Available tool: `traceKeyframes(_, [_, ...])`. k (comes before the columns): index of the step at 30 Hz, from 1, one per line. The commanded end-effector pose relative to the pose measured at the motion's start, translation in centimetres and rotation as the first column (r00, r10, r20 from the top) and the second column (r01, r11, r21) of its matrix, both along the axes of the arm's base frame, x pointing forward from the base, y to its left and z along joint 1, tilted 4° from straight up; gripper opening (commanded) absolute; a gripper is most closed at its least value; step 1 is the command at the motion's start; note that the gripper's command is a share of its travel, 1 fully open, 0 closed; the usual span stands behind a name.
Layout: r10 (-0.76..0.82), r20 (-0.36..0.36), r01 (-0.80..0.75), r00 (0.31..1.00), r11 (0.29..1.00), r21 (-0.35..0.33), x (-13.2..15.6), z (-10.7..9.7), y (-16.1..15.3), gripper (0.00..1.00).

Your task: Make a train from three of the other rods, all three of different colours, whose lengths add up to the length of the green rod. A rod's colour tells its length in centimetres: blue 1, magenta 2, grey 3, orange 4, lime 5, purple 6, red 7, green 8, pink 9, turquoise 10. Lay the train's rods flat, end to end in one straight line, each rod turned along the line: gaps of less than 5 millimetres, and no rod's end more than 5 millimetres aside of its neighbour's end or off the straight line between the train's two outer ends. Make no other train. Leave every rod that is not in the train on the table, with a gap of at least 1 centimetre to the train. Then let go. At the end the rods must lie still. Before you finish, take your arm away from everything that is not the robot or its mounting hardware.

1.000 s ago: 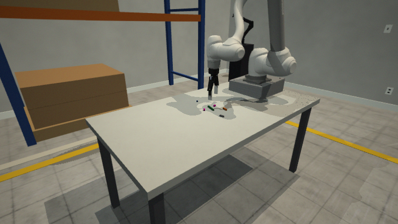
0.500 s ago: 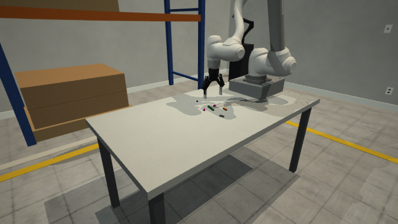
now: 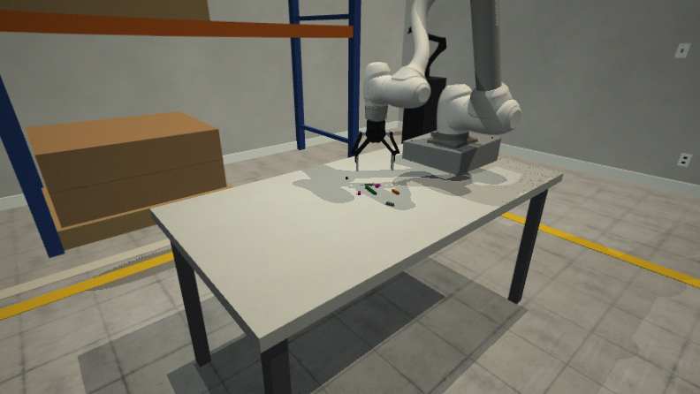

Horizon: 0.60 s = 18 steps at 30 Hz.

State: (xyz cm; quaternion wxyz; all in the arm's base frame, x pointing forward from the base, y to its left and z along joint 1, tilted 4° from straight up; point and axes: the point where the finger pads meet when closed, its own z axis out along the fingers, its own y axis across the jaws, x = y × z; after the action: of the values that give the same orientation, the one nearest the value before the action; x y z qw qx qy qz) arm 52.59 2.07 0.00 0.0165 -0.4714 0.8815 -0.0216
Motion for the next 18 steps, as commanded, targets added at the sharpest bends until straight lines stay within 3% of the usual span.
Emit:
traceKeyframes(1, [-0.098,0.003,0.098,0.995,0.995,-0.013,0.0,0.01,0.01,1.0])
traceKeyframes(18, [-0.127,0.004,0.127,0.992,0.992,-0.011,0.0,0.01,0.01,1.0])
